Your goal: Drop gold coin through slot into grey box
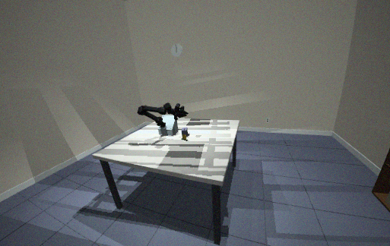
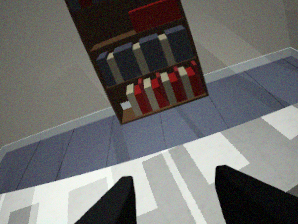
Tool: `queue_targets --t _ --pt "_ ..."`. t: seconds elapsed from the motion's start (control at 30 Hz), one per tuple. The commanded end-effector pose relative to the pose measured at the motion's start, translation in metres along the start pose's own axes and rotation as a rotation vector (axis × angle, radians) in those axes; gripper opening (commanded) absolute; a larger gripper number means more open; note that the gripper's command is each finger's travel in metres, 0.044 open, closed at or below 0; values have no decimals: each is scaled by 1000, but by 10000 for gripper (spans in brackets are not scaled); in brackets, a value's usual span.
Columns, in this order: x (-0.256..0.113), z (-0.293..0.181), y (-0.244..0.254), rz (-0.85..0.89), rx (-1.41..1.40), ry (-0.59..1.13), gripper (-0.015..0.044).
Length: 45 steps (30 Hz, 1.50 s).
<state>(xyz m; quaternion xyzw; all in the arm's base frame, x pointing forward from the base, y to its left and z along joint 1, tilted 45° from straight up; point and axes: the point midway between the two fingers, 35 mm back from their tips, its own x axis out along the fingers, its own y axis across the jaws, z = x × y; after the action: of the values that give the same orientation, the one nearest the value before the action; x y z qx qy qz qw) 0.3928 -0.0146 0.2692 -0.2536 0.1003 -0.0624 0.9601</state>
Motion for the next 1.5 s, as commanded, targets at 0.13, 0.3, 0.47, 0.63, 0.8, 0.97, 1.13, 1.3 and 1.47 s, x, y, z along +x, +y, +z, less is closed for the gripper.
queue_targets --t 0.13,0.3,0.47,0.63,0.8,0.97,1.13,1.3,1.47 --pt "18 -116 32 -81 225 782 161" --pt "5 -151 29 -289 223 1093 161" --pt "-15 -163 20 -408 144 1254 161" --pt "-24 -166 18 -437 106 1304 161" --pt "-25 -166 20 -437 106 1304 161" --pt "-27 -167 22 -436 106 1304 161" --pt "-26 -178 20 -436 106 1304 161" --pt "-22 -201 14 -438 105 1303 161" --pt "-19 -214 10 -438 105 1303 161"
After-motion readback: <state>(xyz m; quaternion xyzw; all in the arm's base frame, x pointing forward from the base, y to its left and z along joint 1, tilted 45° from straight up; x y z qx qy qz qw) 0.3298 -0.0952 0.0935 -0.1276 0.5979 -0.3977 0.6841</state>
